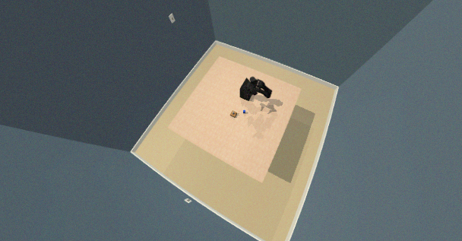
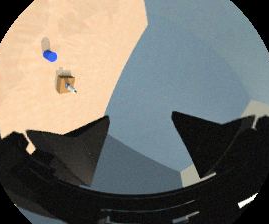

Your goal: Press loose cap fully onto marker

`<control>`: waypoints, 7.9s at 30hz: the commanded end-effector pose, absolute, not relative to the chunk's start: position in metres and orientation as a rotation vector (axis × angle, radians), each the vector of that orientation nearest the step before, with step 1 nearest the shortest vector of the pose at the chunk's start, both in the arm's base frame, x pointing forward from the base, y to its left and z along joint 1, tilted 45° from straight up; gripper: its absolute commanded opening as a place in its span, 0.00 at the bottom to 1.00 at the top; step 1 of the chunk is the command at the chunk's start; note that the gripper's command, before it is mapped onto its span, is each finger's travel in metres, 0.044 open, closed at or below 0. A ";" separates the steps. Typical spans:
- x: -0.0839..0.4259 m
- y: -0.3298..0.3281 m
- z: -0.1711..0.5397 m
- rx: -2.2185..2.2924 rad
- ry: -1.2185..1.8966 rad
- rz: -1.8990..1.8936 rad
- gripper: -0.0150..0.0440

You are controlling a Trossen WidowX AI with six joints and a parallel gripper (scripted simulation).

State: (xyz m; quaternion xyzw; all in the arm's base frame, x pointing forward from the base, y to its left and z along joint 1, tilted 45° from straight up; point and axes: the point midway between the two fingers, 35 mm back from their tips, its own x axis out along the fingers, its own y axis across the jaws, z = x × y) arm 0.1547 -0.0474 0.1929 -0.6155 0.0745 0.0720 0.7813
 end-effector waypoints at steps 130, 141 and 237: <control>0.234 0.109 0.035 0.130 1.134 0.962 0.25; 0.247 0.093 0.031 0.150 1.147 0.938 0.25; 0.317 0.044 -0.055 0.123 1.132 0.958 0.25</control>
